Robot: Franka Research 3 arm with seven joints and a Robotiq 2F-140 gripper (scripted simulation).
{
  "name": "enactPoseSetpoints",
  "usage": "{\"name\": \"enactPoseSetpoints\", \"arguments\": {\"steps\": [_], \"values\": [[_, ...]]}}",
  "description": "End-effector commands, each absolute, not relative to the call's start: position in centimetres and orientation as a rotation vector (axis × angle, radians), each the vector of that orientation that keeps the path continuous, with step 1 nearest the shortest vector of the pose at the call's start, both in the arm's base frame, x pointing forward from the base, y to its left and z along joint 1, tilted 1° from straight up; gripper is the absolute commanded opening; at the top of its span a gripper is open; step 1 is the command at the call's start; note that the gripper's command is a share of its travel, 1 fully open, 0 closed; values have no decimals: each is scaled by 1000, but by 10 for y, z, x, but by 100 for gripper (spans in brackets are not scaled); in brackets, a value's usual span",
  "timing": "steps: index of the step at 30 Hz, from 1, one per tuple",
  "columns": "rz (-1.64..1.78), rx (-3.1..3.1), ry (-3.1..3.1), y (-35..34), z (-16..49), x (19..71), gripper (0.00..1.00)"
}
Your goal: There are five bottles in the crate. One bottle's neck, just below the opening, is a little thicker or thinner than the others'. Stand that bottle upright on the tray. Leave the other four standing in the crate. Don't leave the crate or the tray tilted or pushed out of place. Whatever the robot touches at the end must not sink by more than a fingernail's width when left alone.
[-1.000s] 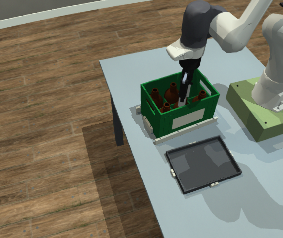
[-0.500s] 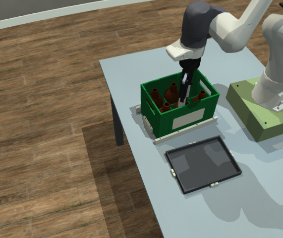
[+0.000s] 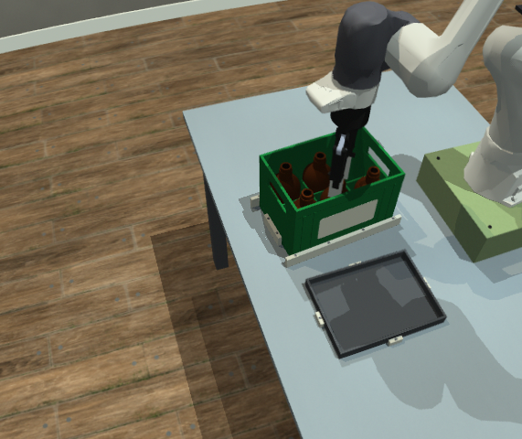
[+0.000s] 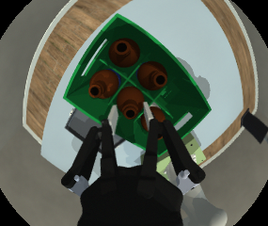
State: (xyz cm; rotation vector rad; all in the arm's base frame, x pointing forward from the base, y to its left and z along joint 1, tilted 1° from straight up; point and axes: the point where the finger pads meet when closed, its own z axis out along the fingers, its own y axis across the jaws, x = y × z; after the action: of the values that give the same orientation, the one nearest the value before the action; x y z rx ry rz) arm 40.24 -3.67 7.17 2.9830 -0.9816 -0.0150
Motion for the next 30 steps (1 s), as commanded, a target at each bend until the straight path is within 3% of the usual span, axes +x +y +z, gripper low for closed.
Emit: {"name": "enactPoseSetpoints", "arguments": {"steps": [1,13,14,30], "values": [[-15,2988,-973,-36,71,402,44],[-15,2988,-973,-36,71,402,44],[-15,2988,-973,-36,71,402,10],[-15,2988,-973,-36,71,402,10]]}}
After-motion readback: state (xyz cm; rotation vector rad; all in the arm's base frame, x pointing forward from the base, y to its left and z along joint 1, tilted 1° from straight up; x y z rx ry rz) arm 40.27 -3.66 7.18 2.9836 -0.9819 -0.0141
